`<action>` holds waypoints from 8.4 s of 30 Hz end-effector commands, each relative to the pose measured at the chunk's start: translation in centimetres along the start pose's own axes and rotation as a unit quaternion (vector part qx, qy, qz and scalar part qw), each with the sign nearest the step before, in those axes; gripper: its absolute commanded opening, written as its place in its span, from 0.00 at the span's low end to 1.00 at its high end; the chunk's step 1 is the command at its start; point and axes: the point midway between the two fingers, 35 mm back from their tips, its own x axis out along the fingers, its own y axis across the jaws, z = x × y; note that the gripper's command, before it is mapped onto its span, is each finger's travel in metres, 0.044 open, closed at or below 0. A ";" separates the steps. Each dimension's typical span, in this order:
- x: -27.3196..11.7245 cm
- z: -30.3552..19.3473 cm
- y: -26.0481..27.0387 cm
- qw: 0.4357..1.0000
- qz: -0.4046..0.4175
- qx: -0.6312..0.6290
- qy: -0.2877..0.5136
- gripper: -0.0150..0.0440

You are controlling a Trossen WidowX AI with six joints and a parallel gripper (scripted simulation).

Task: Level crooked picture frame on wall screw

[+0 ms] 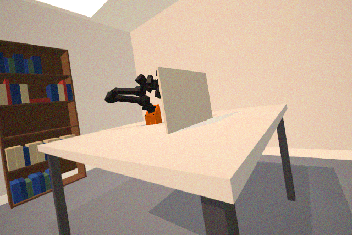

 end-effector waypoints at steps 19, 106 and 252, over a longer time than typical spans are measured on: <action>0.0 0.0 0.0 1.000 -0.002 -0.002 0.000 0.69; 10.1 0.6 -6.3 0.997 0.000 0.074 -0.004 0.69; 11.7 1.0 -5.2 0.997 0.001 0.074 -0.004 0.25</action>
